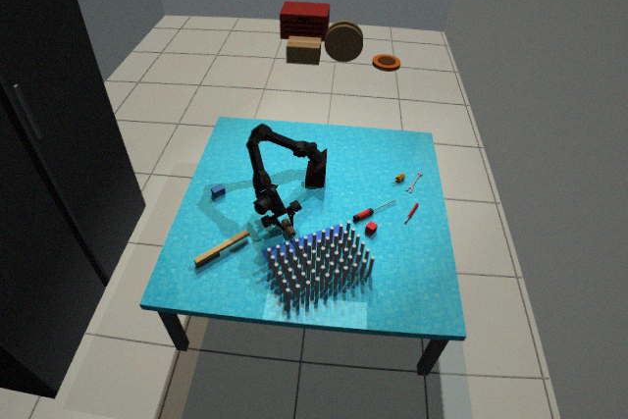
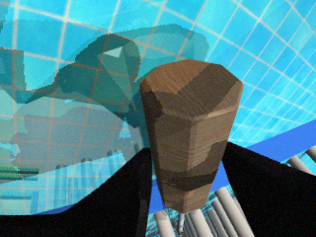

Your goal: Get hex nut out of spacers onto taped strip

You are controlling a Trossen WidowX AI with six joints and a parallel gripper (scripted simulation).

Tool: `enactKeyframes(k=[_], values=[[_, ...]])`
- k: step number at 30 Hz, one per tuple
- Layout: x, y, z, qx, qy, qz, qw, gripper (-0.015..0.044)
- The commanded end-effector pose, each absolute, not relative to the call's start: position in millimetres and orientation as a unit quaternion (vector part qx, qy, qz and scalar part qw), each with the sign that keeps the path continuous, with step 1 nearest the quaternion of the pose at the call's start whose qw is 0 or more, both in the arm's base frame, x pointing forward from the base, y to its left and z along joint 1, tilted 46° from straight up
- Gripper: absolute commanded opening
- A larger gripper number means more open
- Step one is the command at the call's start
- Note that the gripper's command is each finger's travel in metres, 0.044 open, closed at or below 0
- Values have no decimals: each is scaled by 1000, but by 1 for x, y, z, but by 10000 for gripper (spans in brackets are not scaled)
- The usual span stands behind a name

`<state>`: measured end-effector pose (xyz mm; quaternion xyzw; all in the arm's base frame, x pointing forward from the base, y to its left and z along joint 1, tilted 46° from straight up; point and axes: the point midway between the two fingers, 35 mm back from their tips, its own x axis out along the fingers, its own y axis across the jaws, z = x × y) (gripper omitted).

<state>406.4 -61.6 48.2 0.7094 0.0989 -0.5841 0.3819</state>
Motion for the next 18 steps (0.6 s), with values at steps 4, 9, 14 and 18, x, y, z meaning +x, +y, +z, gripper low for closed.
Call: enactKeyframes(k=[4,9,14,18], values=[[402,-63,50,709,102,-583,383,0],[399,-65,51,709,102,-583,383,0],[396,-67,52,709,102,-583,383,0],[394,-68,53,709,102,-583,383,0]])
